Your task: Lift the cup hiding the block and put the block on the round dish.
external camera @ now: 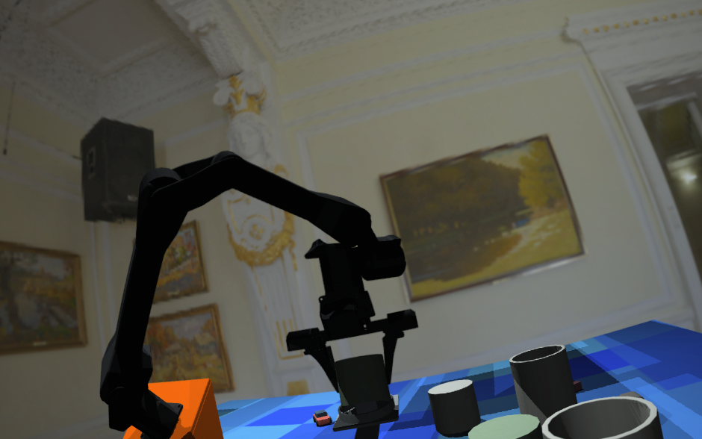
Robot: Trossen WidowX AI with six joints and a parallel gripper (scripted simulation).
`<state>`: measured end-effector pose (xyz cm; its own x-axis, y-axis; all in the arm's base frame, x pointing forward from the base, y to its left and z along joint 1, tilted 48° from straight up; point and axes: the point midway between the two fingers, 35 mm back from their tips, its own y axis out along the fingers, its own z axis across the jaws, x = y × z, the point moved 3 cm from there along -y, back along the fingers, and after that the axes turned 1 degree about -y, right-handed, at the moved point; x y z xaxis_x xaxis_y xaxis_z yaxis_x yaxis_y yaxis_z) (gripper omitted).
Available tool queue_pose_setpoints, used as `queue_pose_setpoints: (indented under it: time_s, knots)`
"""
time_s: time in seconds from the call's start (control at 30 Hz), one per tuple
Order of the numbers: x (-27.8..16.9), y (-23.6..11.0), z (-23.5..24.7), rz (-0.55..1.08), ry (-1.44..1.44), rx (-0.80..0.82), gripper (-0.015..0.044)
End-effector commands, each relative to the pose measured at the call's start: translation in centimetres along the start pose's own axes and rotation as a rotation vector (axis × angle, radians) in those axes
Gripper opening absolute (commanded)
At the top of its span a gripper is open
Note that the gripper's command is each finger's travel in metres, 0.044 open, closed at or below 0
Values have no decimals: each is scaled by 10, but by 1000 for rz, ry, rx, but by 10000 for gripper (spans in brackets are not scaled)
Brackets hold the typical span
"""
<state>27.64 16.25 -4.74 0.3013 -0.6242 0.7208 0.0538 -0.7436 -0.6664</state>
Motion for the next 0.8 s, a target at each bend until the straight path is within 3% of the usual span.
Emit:
queue_pose_setpoints:
  time_s: [0.0, 0.77]
  knots:
    - [-7, -14, 3, 27, 10, 24, 0]
    - [-5, -43, 1, 27, 10, 23, 0]
